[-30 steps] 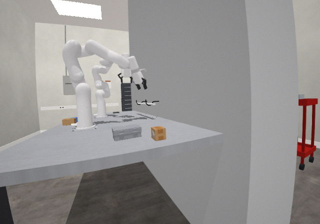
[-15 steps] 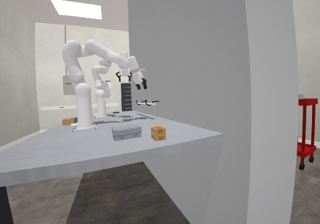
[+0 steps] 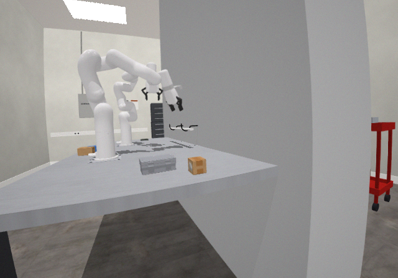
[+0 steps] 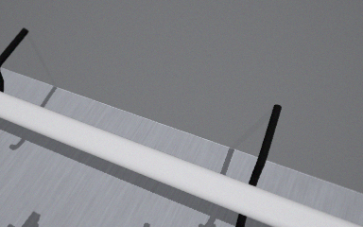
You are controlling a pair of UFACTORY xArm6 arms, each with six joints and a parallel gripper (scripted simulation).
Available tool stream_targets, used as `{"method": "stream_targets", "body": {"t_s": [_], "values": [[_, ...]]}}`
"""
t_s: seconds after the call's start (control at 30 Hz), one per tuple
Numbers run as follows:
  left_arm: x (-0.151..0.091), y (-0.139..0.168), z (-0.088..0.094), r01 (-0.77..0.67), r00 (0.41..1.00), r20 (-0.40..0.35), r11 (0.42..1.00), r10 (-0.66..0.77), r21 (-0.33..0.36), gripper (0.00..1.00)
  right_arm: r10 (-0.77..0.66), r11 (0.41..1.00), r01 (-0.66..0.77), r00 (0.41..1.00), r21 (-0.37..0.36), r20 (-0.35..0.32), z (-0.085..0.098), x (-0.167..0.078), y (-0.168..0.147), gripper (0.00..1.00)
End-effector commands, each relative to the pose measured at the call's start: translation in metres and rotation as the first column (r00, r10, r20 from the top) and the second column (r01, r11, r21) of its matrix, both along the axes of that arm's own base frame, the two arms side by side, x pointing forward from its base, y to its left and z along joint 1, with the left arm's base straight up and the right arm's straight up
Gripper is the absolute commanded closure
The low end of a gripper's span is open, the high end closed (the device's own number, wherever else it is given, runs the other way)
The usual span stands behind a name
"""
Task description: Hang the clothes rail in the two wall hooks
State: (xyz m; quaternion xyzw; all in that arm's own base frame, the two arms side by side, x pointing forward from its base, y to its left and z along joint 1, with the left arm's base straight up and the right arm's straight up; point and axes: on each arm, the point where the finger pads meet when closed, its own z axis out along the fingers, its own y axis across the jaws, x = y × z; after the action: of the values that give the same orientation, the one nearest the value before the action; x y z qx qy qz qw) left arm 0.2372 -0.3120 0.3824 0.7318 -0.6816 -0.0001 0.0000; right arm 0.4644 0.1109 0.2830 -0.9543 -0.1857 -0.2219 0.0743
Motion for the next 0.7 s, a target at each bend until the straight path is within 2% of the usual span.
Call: {"method": "stream_targets", "body": {"t_s": [0.0, 0.67], "values": [[-0.007, -0.002, 0.006, -0.006, 1.000, 0.005, 1.000, 0.006, -0.007, 0.00, -0.007, 1.000, 0.007, 1.000, 0.003, 0.007, 0.002, 0.002, 0.000, 0.00], [-0.031, -0.004, 0.021, -0.006, 1.000, 0.005, 1.000, 0.006, -0.008, 0.00, -0.007, 1.000, 0.007, 1.000, 0.003, 0.007, 0.002, 0.002, 0.000, 0.00]]}}
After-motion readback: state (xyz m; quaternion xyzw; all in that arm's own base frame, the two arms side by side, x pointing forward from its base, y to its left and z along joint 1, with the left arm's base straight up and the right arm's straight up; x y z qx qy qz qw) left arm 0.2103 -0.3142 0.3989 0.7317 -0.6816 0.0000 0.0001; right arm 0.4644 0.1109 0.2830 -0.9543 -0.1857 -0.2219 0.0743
